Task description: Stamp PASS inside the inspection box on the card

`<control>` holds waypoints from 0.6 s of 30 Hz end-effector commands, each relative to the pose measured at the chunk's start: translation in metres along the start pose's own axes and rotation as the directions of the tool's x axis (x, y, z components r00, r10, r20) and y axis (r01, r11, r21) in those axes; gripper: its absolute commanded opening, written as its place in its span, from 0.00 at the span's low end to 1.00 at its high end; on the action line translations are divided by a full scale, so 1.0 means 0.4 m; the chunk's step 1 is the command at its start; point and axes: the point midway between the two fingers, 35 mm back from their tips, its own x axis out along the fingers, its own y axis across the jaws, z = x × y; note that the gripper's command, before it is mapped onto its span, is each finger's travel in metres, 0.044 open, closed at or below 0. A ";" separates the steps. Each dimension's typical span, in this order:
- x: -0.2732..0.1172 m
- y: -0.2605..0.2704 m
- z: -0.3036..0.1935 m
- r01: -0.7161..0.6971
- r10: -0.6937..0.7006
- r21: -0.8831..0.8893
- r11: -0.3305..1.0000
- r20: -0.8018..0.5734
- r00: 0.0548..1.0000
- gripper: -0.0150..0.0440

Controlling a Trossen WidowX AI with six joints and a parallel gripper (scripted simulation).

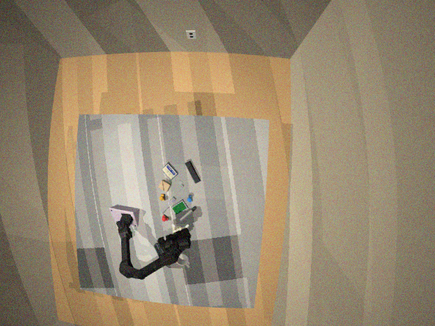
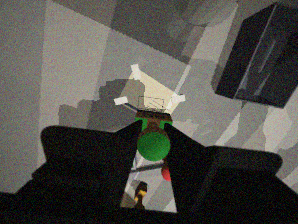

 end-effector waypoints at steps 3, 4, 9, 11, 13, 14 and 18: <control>-0.012 -0.044 0.007 -0.003 0.003 0.004 1.000 -0.003 1.000 0.25; -0.013 -0.055 0.009 -0.003 0.003 0.004 1.000 -0.003 1.000 0.25; -0.017 -0.110 0.013 -0.002 0.002 0.004 1.000 -0.003 1.000 0.25; -0.018 -0.132 0.014 -0.001 0.001 0.004 1.000 -0.003 1.000 0.25; -0.018 -0.154 0.014 -0.001 0.001 0.004 1.000 -0.004 1.000 0.25; -0.018 -0.165 0.014 -0.001 0.001 0.004 1.000 -0.004 1.000 0.25; -0.017 -0.208 0.012 0.000 0.000 0.004 1.000 -0.003 1.000 0.25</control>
